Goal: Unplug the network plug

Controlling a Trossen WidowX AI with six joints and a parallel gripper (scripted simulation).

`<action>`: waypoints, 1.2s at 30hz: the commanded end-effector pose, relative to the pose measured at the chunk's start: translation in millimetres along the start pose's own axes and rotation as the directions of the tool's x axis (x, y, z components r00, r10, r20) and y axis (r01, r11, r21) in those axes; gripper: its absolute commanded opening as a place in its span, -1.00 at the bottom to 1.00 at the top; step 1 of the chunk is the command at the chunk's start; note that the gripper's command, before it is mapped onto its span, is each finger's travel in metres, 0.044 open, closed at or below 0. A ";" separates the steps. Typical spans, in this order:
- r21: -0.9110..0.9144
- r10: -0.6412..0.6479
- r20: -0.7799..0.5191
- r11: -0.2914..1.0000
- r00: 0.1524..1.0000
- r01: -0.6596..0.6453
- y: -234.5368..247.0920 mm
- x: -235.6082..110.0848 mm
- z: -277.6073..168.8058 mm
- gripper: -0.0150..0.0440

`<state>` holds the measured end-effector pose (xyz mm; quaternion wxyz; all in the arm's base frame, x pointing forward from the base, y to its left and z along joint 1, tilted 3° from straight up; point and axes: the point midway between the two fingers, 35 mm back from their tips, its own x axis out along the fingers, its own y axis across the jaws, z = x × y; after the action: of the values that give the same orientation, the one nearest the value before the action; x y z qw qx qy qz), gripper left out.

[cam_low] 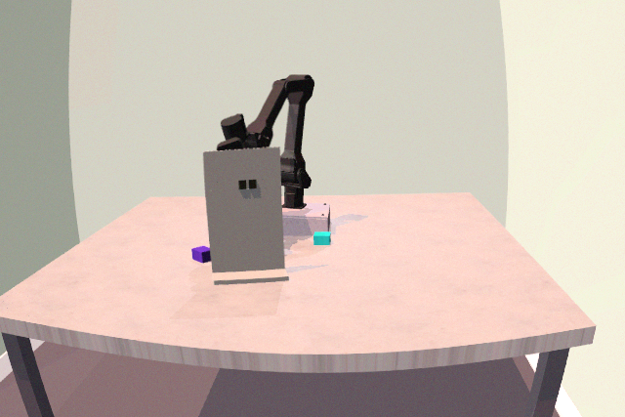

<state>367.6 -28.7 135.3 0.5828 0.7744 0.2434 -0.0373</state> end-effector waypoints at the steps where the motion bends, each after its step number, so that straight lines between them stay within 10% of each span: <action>1: 0.023 -0.097 0.076 0.995 0.992 0.095 -23.7 1.1 -0.3 -0.49; 20: 0.058 -0.465 0.369 0.876 0.805 0.479 -107.1 -31.0 -1.5 -0.49; 36: 0.059 -0.476 0.378 0.868 0.794 0.493 -116.5 -29.0 1.2 -0.49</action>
<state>295.6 -15.9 49.2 0.6054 0.6556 0.3130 -0.3251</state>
